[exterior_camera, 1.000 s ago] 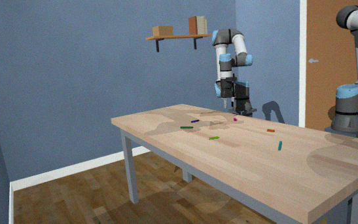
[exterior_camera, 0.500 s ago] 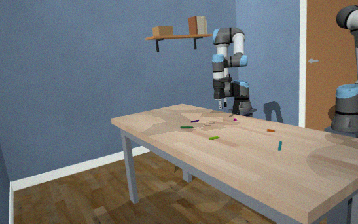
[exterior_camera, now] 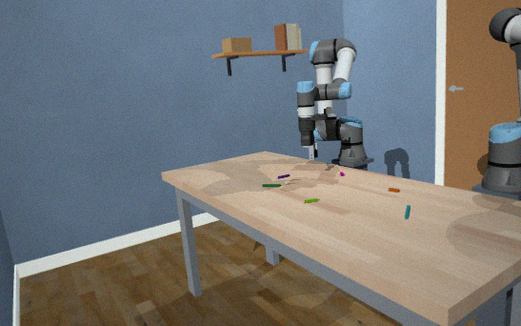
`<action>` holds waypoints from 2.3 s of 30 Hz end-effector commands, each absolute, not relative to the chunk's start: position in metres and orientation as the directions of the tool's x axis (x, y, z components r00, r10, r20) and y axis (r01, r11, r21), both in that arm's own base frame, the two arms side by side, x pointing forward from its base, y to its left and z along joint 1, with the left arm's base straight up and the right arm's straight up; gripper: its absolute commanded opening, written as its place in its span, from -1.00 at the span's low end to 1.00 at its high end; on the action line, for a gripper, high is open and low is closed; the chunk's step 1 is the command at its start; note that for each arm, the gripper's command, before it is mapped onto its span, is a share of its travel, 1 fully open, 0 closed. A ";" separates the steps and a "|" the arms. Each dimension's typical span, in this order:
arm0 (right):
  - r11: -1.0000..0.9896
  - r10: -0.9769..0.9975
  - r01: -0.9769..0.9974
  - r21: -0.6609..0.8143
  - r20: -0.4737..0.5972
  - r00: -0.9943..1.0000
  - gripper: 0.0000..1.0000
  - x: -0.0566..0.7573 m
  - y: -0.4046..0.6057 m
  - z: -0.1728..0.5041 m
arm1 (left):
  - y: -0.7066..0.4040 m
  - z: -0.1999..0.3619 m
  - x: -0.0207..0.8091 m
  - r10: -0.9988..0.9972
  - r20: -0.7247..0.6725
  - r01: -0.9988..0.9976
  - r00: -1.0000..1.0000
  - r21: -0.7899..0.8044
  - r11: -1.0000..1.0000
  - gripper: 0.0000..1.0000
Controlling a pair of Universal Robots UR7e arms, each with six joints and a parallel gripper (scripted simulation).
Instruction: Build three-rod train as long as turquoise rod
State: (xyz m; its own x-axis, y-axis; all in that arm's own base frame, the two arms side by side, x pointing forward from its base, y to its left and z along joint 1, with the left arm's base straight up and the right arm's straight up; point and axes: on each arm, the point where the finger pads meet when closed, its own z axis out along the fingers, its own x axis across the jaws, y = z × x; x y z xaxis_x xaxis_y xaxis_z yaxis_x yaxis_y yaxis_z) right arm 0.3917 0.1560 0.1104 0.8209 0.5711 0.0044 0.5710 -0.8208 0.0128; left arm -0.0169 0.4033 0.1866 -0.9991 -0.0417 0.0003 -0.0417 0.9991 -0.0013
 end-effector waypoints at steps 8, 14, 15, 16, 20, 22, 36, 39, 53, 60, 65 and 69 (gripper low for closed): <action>-0.596 0.803 0.803 0.001 0.002 0.596 1.00 0.423 0.121 0.105 | 0.404 0.187 -0.017 -0.042 0.000 -0.042 -0.999 0.000 0.999 1.00; -0.479 0.878 0.878 0.001 0.001 0.479 1.00 0.437 0.102 0.102 | 0.404 0.187 -0.017 -0.042 0.000 -0.042 -0.999 0.000 0.999 1.00; -0.457 0.890 0.890 0.001 0.001 0.457 1.00 0.439 0.098 0.101 | 0.404 0.187 -0.017 -0.042 0.000 -0.042 -0.999 0.000 0.999 1.00; -0.434 0.901 0.901 0.001 0.001 0.434 1.00 0.442 0.094 0.100 | 0.404 0.187 -0.017 -0.042 0.000 -0.042 -0.999 0.000 0.999 1.00; -0.348 0.937 0.937 0.001 0.001 0.348 1.00 0.451 0.080 0.098 | 0.404 0.187 -0.017 -0.042 0.000 -0.042 -0.999 0.000 0.999 1.00; -0.309 0.951 0.951 0.002 0.001 0.309 1.00 0.455 0.073 0.096 | 0.404 0.187 -0.017 -0.042 0.000 -0.042 -0.999 0.000 0.999 1.00; -0.134 0.991 0.991 0.002 0.001 0.134 1.00 0.473 0.044 0.090 | 0.404 0.187 -0.017 -0.042 0.000 -0.042 -0.999 0.000 0.999 1.00; -0.108 0.994 0.994 0.002 0.001 0.108 1.00 0.475 0.039 0.089 | 0.404 0.187 -0.017 -0.042 0.000 -0.042 -0.999 0.000 0.999 1.00; -0.066 0.998 0.998 0.002 0.001 0.066 1.00 0.479 0.032 0.088 | 0.404 0.187 -0.017 -0.042 0.000 -0.042 -0.999 0.000 0.999 1.00; -0.066 0.998 0.998 0.002 0.001 0.066 0.07 0.479 0.032 0.088 | 0.404 0.187 -0.017 -0.042 0.000 -0.042 -0.999 0.000 0.999 1.00; -0.066 0.998 0.998 0.002 0.001 0.066 0.07 0.479 0.032 0.088 | 0.404 0.187 -0.017 -0.042 0.000 -0.042 -0.999 0.000 0.999 1.00; -0.066 0.998 0.998 0.002 0.001 0.066 0.07 0.479 0.032 0.088 | 0.404 0.187 -0.017 -0.042 0.000 -0.042 -0.999 0.000 0.999 1.00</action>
